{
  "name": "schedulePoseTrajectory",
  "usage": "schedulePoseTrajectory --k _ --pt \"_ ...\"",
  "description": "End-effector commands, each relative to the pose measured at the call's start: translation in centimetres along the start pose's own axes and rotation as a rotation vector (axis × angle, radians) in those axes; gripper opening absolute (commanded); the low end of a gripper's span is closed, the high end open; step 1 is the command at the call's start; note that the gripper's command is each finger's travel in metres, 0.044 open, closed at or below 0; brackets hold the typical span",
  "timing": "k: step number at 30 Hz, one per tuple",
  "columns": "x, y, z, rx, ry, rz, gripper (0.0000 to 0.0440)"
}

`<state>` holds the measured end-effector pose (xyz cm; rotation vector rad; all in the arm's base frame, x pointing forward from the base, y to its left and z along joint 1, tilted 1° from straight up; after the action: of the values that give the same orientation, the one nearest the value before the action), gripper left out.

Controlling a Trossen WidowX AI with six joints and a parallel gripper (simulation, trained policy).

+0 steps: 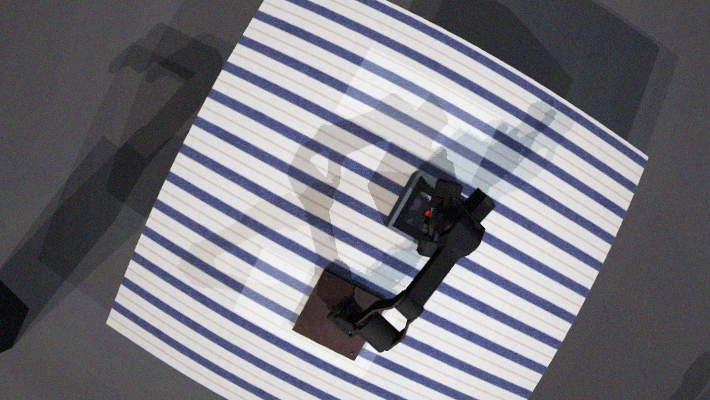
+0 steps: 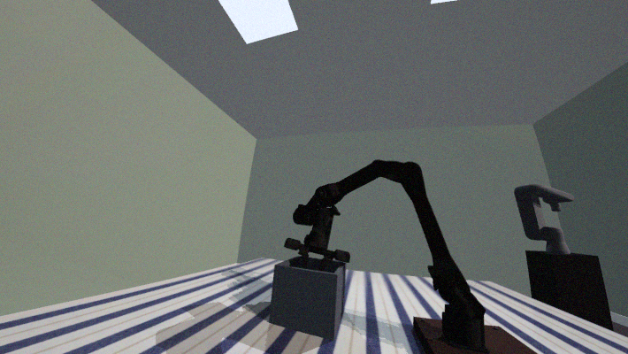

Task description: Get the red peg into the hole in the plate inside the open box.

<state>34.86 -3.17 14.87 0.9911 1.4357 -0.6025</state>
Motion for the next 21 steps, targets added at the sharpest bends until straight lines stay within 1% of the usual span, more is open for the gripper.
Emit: schedulePoseTrajectory --k 1,11,21 --pt "-0.8 0.4 0.3 -0.005 0.015 0.03 0.0133" --pt "-2.9 1.3 0.8 -0.018 0.058 0.127 0.0131" --pt "-3.5 2.1 1.9 -0.043 0.101 0.205 0.0128"
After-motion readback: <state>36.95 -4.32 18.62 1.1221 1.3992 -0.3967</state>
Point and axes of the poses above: the point midway between the two fingers, 35 mm back from their tips, its own x axis out along the fingers, its own y axis across the jaws, z = x × y, the point moved 5 cm from there along -x, back along the fingers, and after that the axes turned 10 degrees about -x, right-handed, at the moved point
